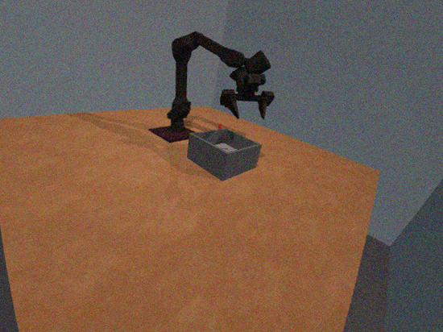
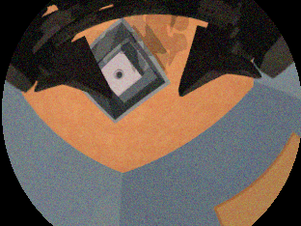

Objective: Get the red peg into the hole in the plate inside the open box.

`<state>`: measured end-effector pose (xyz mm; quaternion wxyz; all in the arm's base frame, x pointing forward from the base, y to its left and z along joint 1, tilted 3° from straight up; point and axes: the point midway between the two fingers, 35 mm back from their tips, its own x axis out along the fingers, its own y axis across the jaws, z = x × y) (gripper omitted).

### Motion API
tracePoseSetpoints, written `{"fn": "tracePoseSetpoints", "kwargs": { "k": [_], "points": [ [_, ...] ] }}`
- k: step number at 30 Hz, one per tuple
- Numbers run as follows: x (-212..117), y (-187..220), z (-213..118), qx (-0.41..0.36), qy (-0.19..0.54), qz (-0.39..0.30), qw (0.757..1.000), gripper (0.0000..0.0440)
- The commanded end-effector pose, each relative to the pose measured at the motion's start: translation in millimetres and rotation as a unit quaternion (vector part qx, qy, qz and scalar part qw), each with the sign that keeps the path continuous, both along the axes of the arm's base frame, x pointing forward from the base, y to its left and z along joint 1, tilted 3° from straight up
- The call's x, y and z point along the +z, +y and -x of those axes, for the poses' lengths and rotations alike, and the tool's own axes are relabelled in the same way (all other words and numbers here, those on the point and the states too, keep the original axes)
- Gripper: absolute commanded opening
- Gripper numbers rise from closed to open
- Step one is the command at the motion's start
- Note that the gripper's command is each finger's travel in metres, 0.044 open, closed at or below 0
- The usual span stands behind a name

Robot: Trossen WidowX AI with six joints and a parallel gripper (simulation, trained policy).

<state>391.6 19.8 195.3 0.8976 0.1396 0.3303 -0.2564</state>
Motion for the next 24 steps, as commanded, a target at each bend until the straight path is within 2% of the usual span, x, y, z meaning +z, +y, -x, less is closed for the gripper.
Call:
{"fn": "tracePoseSetpoints", "kwargs": {
  "k": [1, 13, 18, 24],
  "points": [
    [-3, 21, 21, 0.011, 0.025, -0.032, 0.999, 0.044],
    [-32, 89, 130, 0.006, 0.184, -0.141, 0.973, 0.044],
    [-45, 103, 169, -0.01, 0.243, -0.158, 0.957, 0.044],
    [-64, 112, 198, -0.026, 0.287, -0.161, 0.944, 0.044]
  ]
}}
